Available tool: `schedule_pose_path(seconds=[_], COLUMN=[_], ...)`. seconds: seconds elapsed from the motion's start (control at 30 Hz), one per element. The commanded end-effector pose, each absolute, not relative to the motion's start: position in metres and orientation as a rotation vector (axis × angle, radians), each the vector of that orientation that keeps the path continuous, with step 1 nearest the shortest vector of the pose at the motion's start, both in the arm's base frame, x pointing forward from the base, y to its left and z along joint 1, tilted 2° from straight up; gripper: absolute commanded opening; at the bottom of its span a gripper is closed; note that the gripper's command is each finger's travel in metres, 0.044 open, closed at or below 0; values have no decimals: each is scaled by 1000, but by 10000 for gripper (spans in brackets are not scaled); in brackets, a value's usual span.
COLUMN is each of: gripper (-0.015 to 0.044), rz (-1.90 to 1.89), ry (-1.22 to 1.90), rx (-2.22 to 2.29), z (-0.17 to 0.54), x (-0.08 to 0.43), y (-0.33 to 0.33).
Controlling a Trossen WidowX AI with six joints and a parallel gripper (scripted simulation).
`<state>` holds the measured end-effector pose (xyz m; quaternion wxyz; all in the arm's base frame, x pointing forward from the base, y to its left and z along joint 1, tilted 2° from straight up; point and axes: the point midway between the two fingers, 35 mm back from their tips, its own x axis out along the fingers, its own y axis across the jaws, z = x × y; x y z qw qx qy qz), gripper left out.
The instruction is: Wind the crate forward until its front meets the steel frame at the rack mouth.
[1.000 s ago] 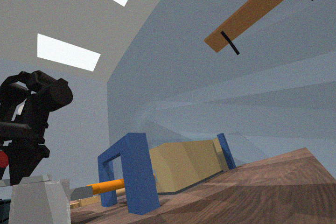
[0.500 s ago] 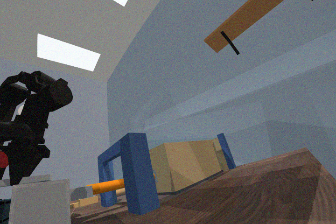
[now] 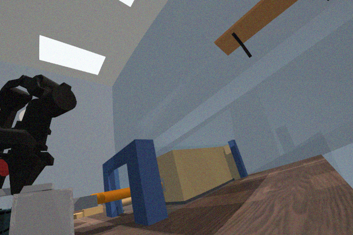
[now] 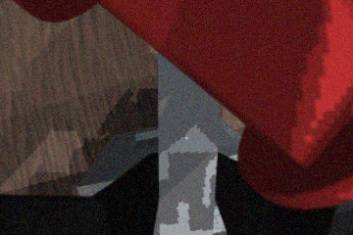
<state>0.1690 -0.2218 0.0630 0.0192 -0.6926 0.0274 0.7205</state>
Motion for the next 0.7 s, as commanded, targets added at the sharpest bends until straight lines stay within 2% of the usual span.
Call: schedule_pose_path(seconds=[0.0, 0.67], gripper=[0, 0], rz=[2257, 2283], ry=[37, -11], rx=[-2171, -2195], z=[59, 59], x=[169, 169], y=[-223, -225])
